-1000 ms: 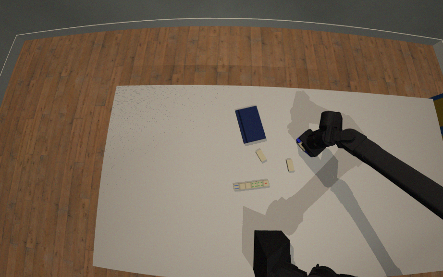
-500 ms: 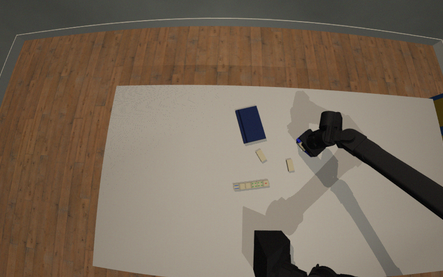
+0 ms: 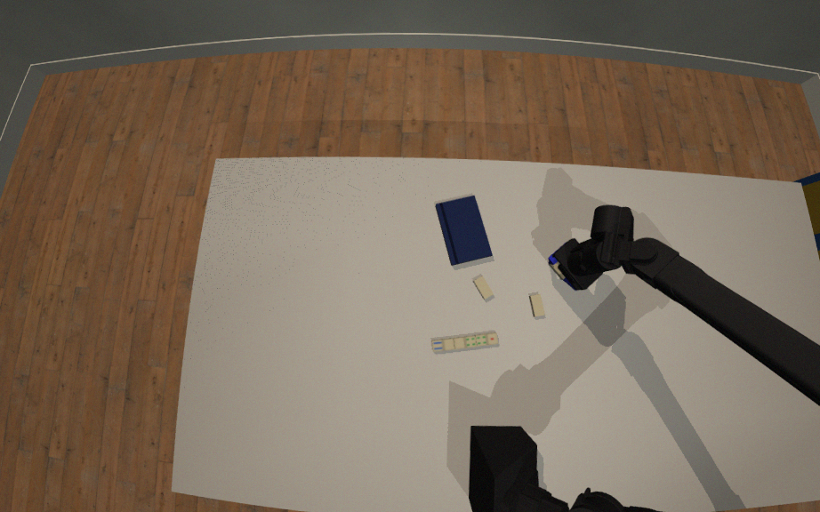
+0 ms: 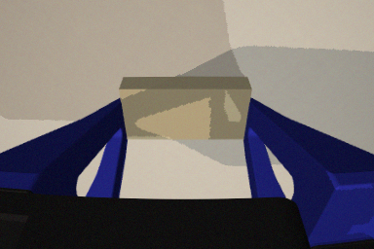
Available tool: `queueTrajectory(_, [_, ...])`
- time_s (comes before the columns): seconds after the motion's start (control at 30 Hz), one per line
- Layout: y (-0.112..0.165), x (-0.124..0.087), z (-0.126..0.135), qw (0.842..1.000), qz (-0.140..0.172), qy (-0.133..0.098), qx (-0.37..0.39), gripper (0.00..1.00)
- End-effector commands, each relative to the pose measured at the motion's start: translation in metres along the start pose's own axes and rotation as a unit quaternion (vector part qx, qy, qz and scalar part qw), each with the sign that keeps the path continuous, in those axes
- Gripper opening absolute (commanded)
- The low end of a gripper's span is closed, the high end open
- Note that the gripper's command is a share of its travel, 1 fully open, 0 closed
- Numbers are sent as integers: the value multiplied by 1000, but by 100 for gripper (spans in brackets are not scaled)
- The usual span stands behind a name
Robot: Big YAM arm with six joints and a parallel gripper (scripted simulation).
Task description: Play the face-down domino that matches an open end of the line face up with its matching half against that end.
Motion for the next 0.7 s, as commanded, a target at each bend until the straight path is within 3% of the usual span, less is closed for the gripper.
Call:
queueTrajectory(0.0, [-2, -4, 1, 1000, -4, -2, -1, 49])
queueTrajectory(0.3, [1, -12, 7, 1000, -6, -4, -13, 49])
queueTrajectory(0.67, [-1, -7, 3, 1000, -4, -3, -5, 49])
Point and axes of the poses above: the point where the finger pads meet when closed, its own x axis out along the fingers, its own z axis across the jaws, y = z × x, the point moved 7 cm from there along -x, back along the fingers, and after that the axes turned 8 degrees about -x, right-handed, at the moved point
